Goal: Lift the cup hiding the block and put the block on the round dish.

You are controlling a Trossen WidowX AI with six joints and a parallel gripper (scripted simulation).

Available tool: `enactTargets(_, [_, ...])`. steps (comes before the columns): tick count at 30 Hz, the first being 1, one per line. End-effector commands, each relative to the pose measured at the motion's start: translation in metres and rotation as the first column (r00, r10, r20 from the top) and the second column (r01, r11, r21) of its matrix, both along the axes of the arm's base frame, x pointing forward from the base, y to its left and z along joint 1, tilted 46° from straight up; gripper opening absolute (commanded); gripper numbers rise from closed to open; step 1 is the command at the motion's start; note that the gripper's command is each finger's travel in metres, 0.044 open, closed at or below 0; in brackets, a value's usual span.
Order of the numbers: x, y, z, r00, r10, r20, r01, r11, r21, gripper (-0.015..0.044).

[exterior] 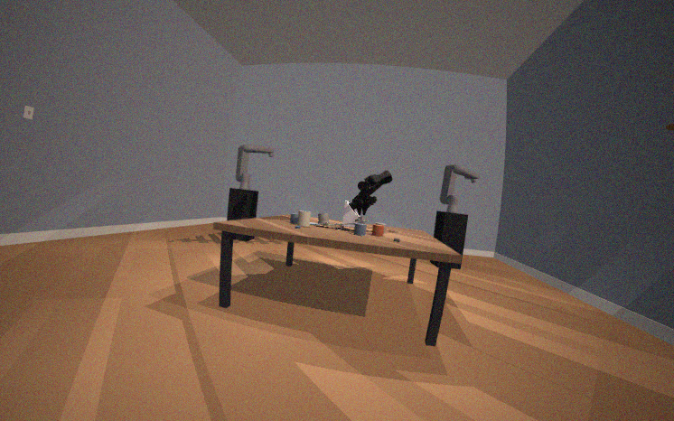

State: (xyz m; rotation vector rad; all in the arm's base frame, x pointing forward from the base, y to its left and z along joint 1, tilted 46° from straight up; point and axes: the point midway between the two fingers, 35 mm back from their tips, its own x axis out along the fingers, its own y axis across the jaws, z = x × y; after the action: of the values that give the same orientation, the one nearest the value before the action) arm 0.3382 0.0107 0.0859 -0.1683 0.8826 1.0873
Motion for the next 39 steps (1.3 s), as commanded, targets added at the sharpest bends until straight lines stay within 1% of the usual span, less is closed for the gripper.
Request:
enactTargets(1, [-0.001, 0.007, -0.008, 1.0, 0.003, -0.012, -0.003, 1.0, 0.007, 0.026])
enactTargets(16, [0.002, 0.022, -0.022, 1.0, 0.003, -0.012, -0.003, 1.0, 0.009, 0.026])
enactTargets(20, [0.002, 0.022, -0.022, 1.0, 0.003, -0.012, -0.003, 1.0, 0.009, 0.0155])
enactTargets(27, [0.002, 0.022, -0.022, 1.0, 0.003, -0.012, -0.003, 1.0, 0.009, 0.0108])
enactTargets(31, [0.002, 0.015, -0.016, 1.0, 0.002, -0.012, -0.002, 1.0, 0.006, 0.0003])
enactTargets(39, [-0.004, -0.022, 0.018, 1.0, 0.002, -0.014, -0.002, 1.0, 0.001, 0.0])
